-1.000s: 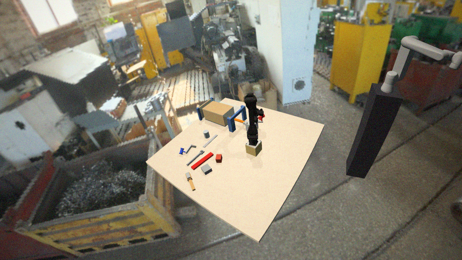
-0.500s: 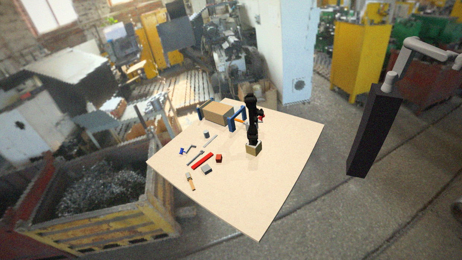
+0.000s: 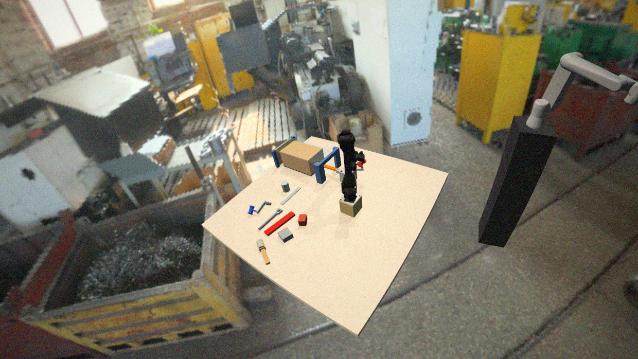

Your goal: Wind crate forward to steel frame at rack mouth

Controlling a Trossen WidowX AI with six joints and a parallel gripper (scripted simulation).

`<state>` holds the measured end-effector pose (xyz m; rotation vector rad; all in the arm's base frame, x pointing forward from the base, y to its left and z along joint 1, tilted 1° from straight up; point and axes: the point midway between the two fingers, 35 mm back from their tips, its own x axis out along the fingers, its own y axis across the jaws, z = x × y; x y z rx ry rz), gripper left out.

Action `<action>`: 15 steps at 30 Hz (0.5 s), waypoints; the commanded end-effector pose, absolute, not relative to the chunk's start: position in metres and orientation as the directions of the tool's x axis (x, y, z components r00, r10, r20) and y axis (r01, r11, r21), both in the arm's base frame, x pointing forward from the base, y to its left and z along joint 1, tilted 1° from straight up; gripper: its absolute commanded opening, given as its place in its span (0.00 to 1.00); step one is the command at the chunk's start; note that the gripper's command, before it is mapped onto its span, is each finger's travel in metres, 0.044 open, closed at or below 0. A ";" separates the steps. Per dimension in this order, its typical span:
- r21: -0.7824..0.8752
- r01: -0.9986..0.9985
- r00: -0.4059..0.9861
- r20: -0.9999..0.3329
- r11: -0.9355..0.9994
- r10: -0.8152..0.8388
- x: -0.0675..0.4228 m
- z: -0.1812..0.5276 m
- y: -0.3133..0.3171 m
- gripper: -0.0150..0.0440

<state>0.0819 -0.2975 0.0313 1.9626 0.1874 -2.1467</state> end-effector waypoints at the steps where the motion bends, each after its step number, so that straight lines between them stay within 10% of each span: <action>1: 0.052 0.228 -0.078 -0.994 -0.972 -0.071 0.082 0.027 -0.296 0.25; 15: 0.051 0.171 -0.079 -0.995 -0.984 -0.065 0.081 0.027 -0.294 0.25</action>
